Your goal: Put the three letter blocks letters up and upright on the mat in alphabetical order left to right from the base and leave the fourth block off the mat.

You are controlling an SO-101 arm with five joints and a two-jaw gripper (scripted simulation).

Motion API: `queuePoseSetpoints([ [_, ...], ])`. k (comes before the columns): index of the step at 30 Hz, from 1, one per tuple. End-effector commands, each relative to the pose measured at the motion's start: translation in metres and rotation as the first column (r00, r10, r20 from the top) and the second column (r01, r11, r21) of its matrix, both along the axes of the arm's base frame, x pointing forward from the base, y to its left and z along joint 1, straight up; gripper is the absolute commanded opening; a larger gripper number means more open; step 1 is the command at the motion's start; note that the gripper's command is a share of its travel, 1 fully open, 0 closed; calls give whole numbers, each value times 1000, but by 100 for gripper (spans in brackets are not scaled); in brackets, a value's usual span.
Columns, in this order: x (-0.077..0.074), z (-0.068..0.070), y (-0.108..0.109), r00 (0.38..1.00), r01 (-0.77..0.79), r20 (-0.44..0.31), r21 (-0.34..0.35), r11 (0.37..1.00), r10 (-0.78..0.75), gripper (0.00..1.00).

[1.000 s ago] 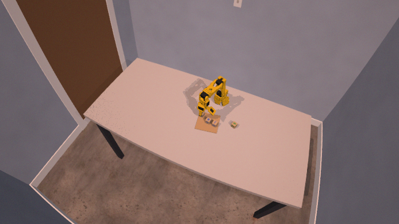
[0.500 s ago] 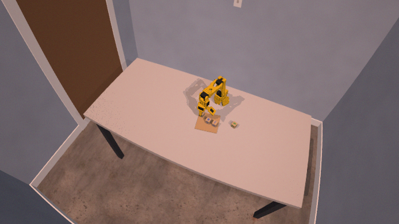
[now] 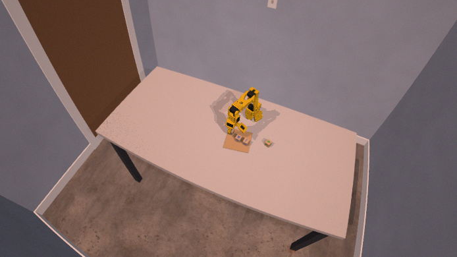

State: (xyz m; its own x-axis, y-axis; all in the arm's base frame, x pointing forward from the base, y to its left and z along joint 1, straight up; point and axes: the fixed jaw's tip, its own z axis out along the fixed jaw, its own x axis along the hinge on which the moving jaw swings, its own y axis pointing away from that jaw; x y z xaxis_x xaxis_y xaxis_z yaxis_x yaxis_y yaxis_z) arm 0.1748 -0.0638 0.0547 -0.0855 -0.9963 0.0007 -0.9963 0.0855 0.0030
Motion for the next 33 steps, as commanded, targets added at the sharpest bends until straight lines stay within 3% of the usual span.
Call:
queuePoseSetpoints([
  [1, 7, 9, -2, 998, 1, 67, -22, 1000, 0, 0],
  [33, 8, -2, -2, 998, 3, 67, -22, 1000, -1, 0],
])
